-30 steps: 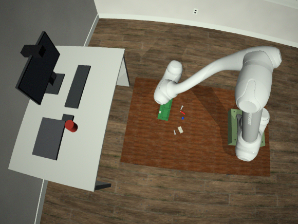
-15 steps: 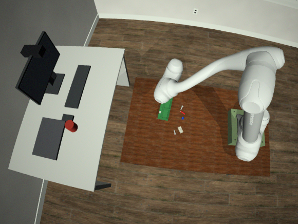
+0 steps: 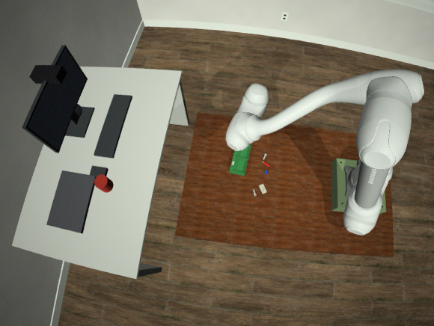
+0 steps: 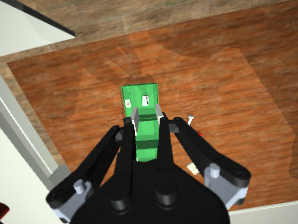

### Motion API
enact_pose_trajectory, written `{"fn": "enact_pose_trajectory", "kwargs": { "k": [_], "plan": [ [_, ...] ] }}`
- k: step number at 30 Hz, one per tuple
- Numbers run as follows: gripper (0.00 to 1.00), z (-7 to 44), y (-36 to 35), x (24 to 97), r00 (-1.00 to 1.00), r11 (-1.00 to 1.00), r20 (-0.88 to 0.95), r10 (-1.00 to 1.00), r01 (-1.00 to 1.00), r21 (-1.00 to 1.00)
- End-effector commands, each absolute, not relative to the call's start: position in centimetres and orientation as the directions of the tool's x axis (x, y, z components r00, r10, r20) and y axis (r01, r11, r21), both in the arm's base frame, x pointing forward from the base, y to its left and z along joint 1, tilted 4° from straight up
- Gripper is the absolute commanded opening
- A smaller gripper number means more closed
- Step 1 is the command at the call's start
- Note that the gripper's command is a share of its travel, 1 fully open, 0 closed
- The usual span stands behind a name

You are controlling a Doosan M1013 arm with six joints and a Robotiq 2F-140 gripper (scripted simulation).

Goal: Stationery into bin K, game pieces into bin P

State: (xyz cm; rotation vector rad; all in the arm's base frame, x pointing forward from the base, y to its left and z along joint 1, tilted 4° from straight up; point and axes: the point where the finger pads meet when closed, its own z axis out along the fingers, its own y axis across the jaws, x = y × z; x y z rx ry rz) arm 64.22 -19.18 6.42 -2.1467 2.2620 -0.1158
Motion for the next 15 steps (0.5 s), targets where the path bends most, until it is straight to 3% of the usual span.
{"fn": "enact_pose_trajectory", "kwargs": {
  "k": [1,12,15],
  "plan": [
    [0.25,6.4,-17.9,63.7,0.032,-0.035,0.040,-0.999,-0.997,-0.066],
    [0.25,5.8,-9.5,60.1,0.479,-0.482,0.066,-0.875,-0.875,-0.041],
    [0.25,5.7,-7.2,59.1,0.480,-0.483,0.066,-0.875,-0.875,-0.041]
  ]
}}
